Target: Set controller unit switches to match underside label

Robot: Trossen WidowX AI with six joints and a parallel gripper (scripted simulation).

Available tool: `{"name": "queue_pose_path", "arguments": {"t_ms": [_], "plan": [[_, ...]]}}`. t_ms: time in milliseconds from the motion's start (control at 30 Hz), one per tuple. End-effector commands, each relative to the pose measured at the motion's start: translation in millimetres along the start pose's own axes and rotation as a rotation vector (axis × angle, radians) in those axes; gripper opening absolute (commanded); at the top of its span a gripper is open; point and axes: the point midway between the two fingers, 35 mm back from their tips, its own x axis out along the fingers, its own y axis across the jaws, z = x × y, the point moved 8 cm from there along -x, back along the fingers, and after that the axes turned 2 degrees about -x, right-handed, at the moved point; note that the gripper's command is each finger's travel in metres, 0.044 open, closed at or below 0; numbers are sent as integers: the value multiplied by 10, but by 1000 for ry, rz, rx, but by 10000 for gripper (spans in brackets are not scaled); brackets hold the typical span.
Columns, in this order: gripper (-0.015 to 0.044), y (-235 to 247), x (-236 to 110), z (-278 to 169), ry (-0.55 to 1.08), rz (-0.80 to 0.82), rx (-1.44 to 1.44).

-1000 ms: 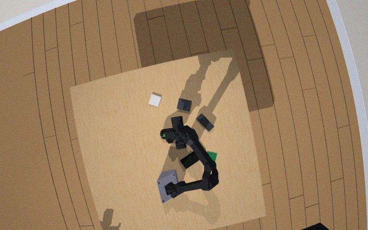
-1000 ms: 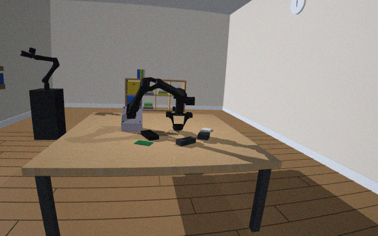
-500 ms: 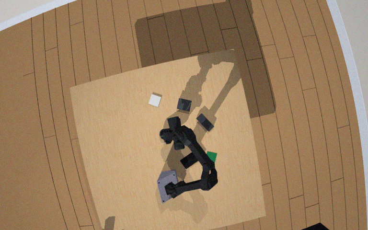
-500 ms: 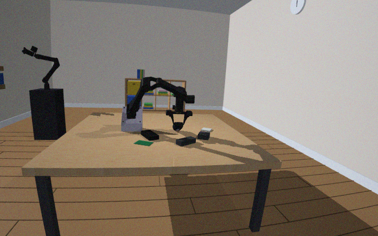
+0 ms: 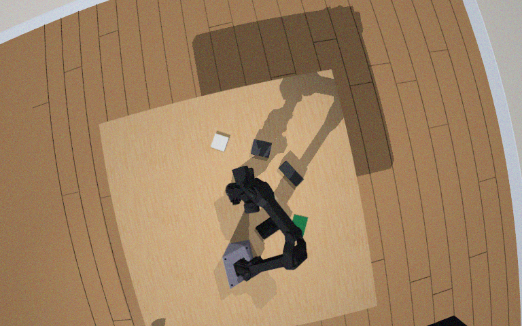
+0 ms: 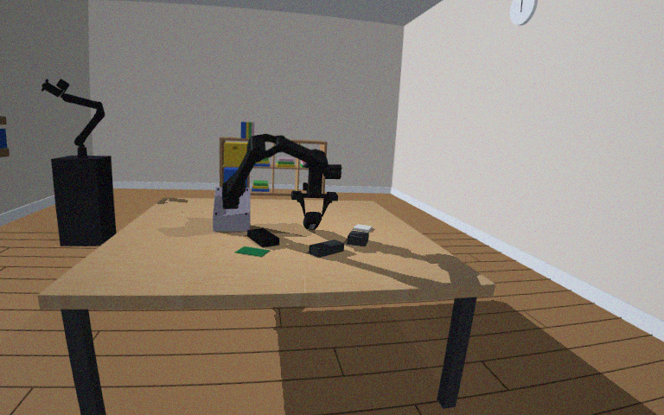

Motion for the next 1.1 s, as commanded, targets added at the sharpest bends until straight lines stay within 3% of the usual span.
{"name": "queue_pose_path", "arguments": {"t_ms": [0, 1067], "plan": [[336, -10, -27, 64, 4, -1, -1], [336, -19, -173, 342, 71, 2, -1]]}}
